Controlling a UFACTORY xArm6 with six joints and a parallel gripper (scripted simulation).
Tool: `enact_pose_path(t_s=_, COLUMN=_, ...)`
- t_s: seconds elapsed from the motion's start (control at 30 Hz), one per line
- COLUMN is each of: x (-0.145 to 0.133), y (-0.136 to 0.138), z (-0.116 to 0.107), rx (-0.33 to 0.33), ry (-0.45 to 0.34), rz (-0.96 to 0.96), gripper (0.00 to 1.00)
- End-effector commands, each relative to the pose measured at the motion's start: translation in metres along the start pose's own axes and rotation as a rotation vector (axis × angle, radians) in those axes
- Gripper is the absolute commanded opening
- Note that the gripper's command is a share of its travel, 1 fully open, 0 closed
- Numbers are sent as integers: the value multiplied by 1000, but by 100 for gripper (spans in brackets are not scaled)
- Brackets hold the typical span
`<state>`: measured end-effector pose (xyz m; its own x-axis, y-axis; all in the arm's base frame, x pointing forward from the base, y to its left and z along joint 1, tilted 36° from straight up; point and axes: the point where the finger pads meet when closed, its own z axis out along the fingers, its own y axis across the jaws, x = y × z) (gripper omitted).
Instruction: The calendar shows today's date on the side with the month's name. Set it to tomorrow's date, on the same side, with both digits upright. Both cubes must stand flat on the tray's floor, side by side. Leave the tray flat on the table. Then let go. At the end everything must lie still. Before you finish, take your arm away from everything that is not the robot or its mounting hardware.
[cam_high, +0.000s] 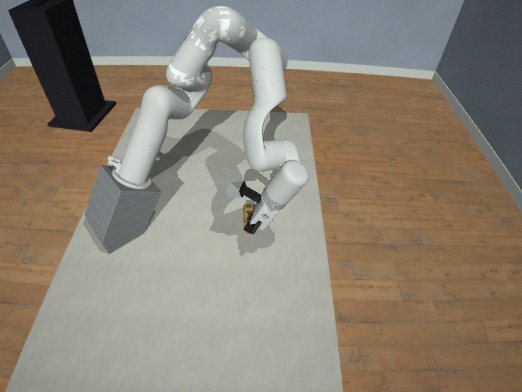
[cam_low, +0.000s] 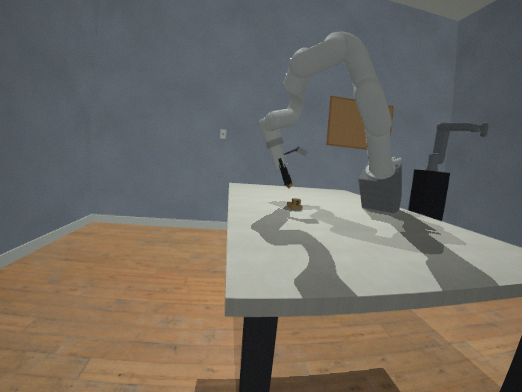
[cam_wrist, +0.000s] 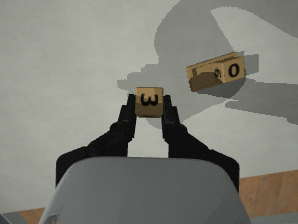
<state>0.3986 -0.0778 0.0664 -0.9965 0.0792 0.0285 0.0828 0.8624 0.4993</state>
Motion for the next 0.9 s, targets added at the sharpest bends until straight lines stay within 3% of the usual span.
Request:
enact_pose_path(t_s=0.0, x=-2, y=1, z=-1, rx=-3, ry=30, rz=1, gripper=27)
enact_pose_path(t_s=0.1, x=-4, y=2, z=0, rx=-9, ry=81, rz=-3, gripper=27)
enact_pose_path(t_s=0.33, x=-5, y=1, z=-1, rx=-3, ry=282, rz=1, gripper=27)
enact_pose_path(t_s=0.63, x=-9, y=1, z=0, rx=-5, ry=320, rz=-1, gripper=27)
enact_pose_path(t_s=0.87, x=-10, y=1, z=1, rx=-4, ry=526, rz=-1, gripper=27)
